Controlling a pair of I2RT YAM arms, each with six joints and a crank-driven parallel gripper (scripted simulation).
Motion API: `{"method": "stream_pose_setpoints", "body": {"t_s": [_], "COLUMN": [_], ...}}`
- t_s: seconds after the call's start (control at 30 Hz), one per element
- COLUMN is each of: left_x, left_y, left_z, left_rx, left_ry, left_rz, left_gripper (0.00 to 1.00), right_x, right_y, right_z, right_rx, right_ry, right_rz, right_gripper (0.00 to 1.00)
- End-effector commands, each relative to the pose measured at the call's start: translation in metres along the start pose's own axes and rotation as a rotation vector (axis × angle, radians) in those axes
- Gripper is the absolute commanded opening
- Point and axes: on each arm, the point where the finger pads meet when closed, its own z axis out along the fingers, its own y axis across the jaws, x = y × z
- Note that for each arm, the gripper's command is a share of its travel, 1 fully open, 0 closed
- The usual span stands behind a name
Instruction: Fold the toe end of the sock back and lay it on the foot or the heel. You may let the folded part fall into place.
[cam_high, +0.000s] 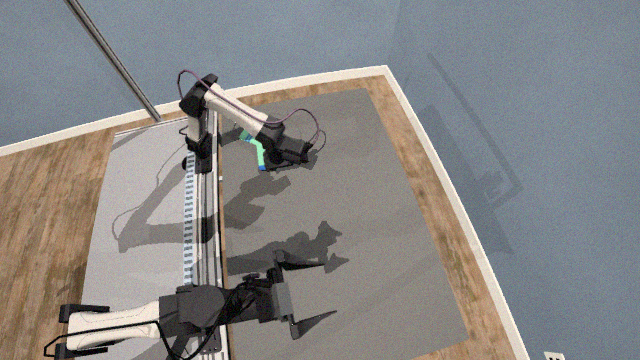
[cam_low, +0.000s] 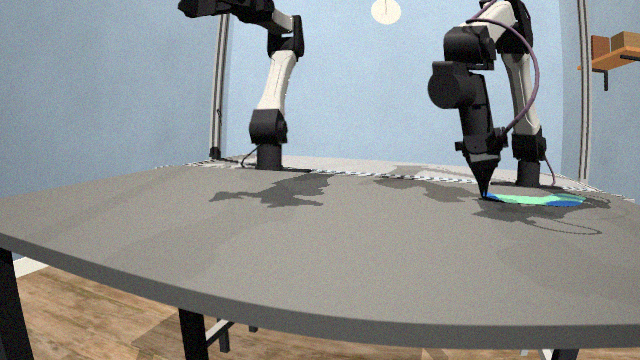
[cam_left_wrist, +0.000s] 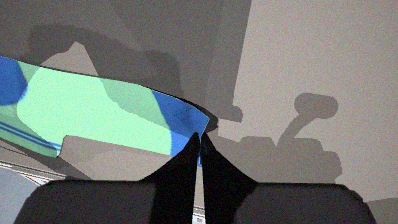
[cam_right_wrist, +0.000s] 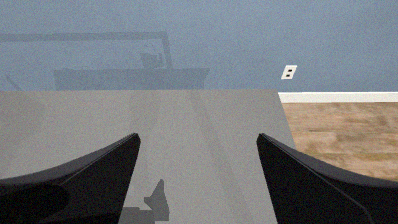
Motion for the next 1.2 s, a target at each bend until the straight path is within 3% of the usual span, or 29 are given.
{"method": "stream_pose_setpoints", "body": {"t_s": [0.0, 0.2, 0.47, 0.57, 1.17], "left_x": [0.000, 0.000, 0.009, -0.002, -0.003], "left_y": [0.018, 0.018, 0.024, 0.019, 0.001], "left_z": [0.034, 0.034, 0.015, 0.000, -0.017], "left_rx": [-0.074, -0.074, -0.097, -0.069, -0.052], "left_ry": [0.026, 0.026, 0.067, 0.027, 0.012], "left_rz": [-0.007, -0.007, 0.007, 0.001, -0.016], "left_gripper": [0.02, 0.02, 0.02, 0.02, 0.02], "right_x": [-0.007, -0.007, -0.007, -0.007, -0.007], "right_y": [0.002, 0.002, 0.002, 0.002, 0.002], "right_z": [-0.001, -0.001, -0.001, -0.001, -0.001], "right_rx": [-0.005, -0.005, -0.005, -0.005, -0.005], "right_ry": [-0.020, -0.020, -0.020, -0.020, -0.020], "right_rz": [-0.002, -0.002, -0.002, -0.002, -0.002], "right_gripper": [1.00, 1.00, 1.00, 1.00, 1.00]}}
